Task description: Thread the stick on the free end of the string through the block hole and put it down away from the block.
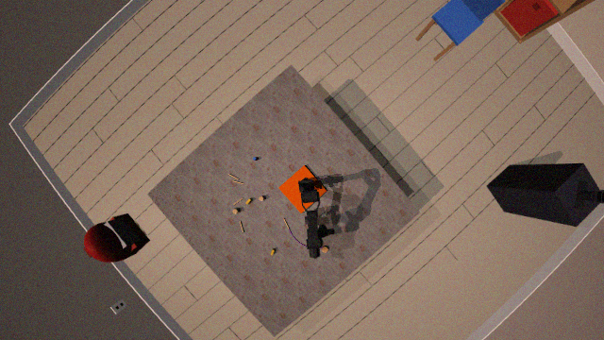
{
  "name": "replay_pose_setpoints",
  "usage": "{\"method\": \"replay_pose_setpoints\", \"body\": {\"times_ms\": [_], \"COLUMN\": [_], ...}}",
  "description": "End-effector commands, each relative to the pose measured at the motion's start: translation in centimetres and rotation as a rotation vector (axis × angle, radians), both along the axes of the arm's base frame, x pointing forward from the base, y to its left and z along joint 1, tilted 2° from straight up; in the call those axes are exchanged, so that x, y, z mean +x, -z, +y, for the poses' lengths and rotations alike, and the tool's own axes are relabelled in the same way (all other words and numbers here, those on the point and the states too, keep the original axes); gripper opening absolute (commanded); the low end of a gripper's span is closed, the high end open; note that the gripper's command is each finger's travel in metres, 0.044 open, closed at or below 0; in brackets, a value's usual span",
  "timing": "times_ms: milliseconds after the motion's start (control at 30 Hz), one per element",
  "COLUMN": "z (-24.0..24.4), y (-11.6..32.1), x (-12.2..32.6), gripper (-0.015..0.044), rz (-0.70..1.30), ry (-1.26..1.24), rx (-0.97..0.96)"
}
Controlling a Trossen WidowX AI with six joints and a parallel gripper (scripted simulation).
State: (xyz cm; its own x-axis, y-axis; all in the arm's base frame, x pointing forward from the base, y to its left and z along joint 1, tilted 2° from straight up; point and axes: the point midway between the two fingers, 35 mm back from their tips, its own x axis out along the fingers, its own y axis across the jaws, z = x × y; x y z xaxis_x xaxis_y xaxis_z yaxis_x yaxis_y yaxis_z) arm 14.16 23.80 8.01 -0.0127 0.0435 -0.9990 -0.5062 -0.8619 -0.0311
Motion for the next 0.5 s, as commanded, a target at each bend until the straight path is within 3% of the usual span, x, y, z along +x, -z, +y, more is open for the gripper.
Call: {"method": "replay_pose_setpoints", "body": {"times_ms": [0,200,467], "z": [0.0,0.0,0.0], "y": [0.0,0.0,0.0], "x": [0.0,0.0,0.0], "gripper": [0.0388,0.0244,0.0244], "rz": [0.0,0.0,0.0], "ry": [0.001,0.001,0.001], "rx": [0.0,0.0,0.0]}}
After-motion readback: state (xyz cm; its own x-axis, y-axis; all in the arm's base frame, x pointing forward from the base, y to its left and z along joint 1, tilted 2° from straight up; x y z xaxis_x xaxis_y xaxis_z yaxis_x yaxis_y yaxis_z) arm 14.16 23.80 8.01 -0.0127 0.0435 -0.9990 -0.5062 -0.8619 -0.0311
